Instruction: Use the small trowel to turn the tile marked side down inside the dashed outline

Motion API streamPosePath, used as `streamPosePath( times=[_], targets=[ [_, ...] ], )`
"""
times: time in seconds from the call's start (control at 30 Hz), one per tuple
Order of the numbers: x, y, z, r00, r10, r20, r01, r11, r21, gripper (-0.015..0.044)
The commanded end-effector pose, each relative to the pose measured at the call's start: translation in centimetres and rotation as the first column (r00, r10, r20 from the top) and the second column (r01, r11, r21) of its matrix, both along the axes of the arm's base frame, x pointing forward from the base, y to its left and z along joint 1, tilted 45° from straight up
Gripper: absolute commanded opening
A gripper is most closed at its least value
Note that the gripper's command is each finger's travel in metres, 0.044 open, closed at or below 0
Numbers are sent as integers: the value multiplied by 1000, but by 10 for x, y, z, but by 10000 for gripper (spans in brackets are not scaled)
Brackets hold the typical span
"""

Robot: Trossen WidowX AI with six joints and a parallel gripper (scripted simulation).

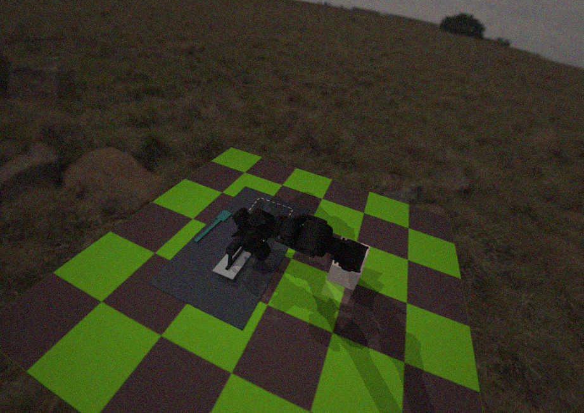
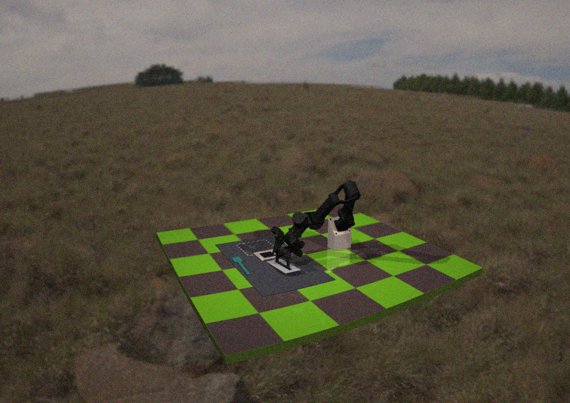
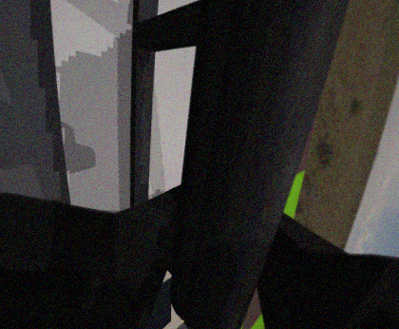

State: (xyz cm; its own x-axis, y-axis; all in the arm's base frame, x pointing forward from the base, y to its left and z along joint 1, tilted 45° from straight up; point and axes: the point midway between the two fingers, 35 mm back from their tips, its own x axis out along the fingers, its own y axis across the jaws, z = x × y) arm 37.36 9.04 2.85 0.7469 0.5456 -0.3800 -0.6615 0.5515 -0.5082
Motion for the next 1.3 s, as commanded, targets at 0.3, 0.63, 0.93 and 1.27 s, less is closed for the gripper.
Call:
streamPosePath(
  times=[0.3, 0.63, 0.93, 1.27],
  targets=[
    [3, -14, -14, 1000, -8, -2, 8, 1000, -1, 0],
    [4, -26, -25, 1000, -8, -2, 8, 1000, -1, 0],
    [4, -36, -36, 1000, -8, -1, 8, 1000, -1, 0],
    [4, -39, -28, 1000, -10, 4, 11, 997, -73, 0]
  ],
)
